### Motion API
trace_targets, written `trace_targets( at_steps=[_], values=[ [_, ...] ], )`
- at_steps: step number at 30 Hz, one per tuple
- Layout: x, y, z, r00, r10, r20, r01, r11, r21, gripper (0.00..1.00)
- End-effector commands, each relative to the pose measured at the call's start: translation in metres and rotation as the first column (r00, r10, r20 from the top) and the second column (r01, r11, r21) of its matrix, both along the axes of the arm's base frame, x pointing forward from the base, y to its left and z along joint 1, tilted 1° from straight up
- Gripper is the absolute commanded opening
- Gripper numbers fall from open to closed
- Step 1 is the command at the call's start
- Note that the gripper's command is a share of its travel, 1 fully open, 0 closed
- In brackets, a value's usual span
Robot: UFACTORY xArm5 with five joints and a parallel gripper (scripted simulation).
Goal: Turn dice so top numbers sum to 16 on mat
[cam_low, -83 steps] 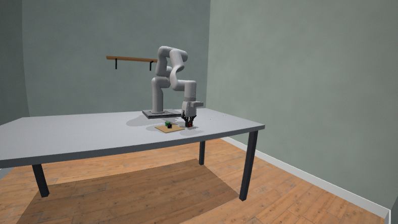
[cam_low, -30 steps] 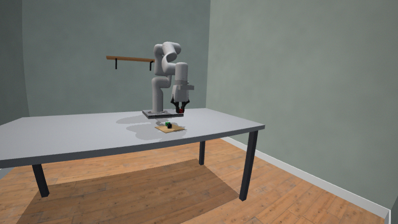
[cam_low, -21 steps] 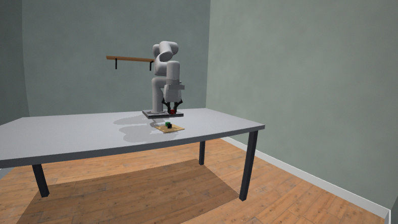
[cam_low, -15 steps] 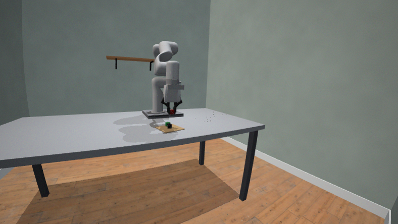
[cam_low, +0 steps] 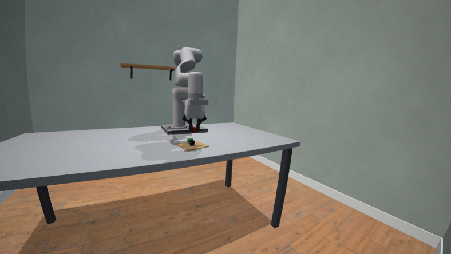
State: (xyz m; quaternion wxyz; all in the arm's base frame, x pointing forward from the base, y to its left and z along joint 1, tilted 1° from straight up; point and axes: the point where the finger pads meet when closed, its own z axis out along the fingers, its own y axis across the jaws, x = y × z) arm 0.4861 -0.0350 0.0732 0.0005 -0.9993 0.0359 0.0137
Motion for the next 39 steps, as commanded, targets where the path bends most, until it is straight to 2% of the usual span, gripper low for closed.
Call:
trace_targets(
  at_steps=[1,4,6,14,18,39],
  values=[
    [0.001,0.0,-0.016,1.0,0.0,0.004,0.0,1.0,0.0,0.21],
    [0.001,0.0,-0.03,1.0,0.0,0.004,0.0,1.0,0.0,0.21],
    [0.001,0.0,-0.03,1.0,0.0,0.004,0.0,1.0,0.0,0.21],
    [0.0,0.0,-0.066,1.0,0.0,0.004,0.0,1.0,0.0,0.21],
    [0.0,0.0,-0.076,1.0,0.0,0.004,0.0,1.0,0.0,0.21],
    [0.0,0.0,-0.079,1.0,0.0,0.004,0.0,1.0,0.0,0.21]
  ],
)
